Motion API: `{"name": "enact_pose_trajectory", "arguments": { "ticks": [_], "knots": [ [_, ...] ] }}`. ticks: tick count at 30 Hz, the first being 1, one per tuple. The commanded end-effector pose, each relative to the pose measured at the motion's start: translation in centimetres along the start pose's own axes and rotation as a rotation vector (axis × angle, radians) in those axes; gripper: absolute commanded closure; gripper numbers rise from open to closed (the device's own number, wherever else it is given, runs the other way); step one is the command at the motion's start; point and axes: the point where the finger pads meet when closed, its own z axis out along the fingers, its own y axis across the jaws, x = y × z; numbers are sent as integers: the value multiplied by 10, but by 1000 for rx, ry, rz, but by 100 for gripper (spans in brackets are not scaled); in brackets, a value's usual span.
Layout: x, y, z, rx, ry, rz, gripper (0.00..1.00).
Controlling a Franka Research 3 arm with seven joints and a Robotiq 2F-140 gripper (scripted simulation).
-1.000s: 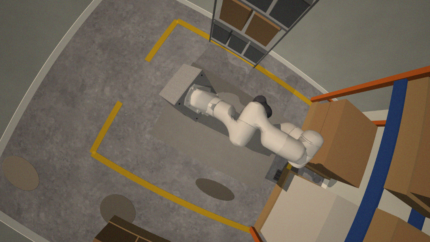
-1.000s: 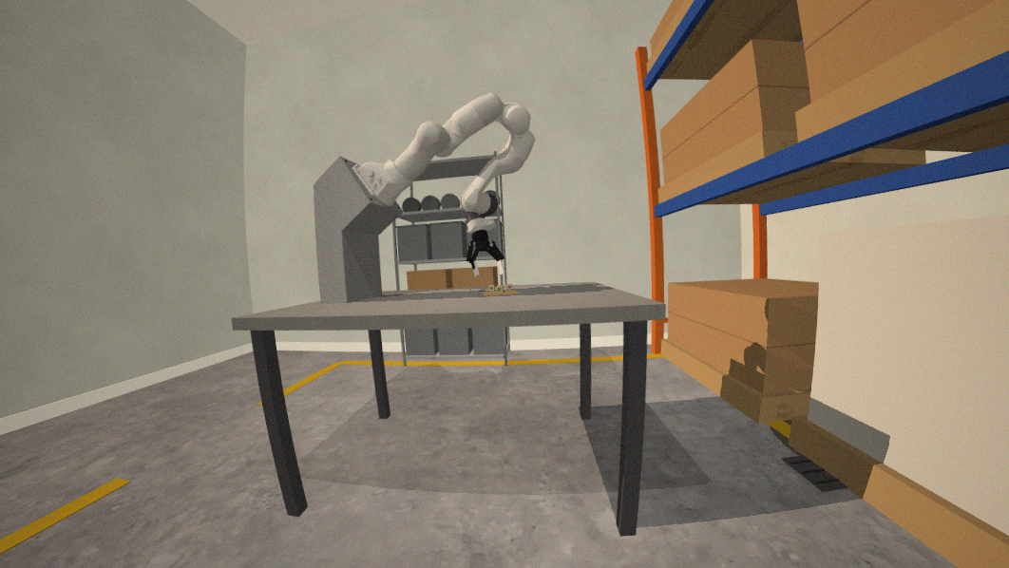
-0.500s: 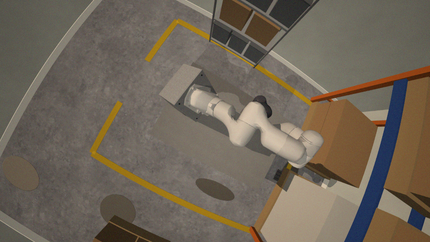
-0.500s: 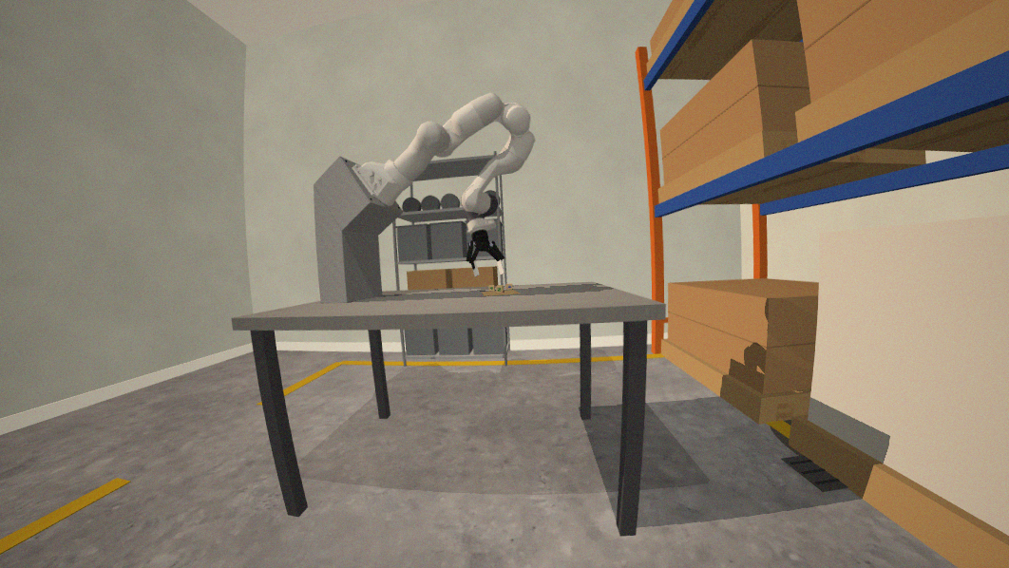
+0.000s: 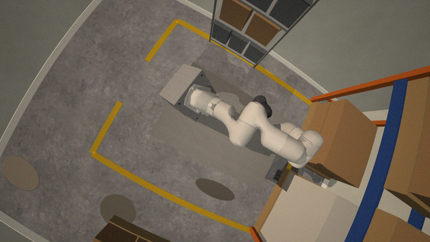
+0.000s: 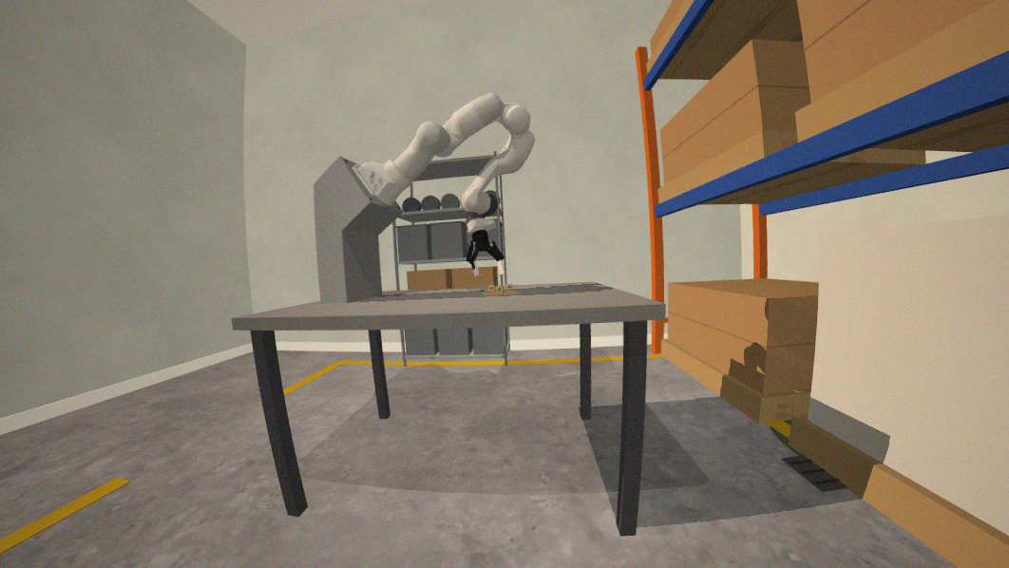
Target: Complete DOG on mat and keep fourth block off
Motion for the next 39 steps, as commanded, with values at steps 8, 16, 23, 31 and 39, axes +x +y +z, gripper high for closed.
{"name": "enact_pose_trajectory", "arguments": {
  "ticks": [8, 16, 23, 31, 39],
  "knots": [
    [2, 0, 0, 2, 4, 3, 0],
    [20, 3, 1, 5, 4, 3, 0],
    [100, 27, -8, 3, 4, 3, 0],
    [105, 29, -9, 2, 4, 3, 0],
    [105, 29, -9, 2, 4, 3, 0]
  ]
}}
